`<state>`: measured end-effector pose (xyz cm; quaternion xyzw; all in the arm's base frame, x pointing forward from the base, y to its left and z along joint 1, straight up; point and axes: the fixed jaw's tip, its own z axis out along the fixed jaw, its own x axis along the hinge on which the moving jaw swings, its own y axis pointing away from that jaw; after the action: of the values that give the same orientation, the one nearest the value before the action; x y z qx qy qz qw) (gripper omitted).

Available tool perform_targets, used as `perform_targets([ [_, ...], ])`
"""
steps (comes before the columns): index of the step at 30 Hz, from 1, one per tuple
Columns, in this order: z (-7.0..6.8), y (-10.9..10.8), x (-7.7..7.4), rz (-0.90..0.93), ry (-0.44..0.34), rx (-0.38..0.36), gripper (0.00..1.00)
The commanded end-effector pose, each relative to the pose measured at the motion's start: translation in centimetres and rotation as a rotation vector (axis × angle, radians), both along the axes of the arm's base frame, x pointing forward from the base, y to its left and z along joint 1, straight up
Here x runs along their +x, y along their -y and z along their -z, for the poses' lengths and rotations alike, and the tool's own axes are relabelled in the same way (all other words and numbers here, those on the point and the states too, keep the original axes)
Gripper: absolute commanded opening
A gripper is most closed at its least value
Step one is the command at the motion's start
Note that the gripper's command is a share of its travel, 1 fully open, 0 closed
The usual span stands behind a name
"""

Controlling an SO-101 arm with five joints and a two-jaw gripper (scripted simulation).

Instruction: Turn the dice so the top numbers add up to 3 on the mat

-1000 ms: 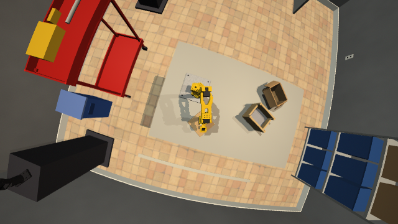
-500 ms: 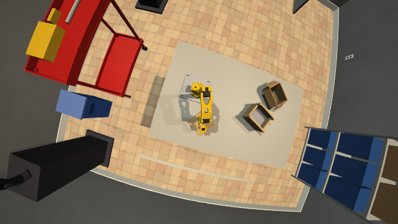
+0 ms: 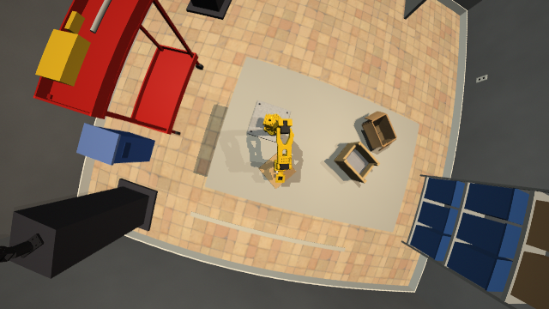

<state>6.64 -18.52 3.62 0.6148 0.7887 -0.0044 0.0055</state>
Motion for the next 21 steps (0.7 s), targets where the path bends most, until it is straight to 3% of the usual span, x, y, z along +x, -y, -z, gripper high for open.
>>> perform_targets([
  [1,0.51,-0.11,-0.23,0.002,-0.002,0.011,0.00],
  [21,1.22,-0.11,-0.23,0.002,-0.002,0.011,0.00],
])
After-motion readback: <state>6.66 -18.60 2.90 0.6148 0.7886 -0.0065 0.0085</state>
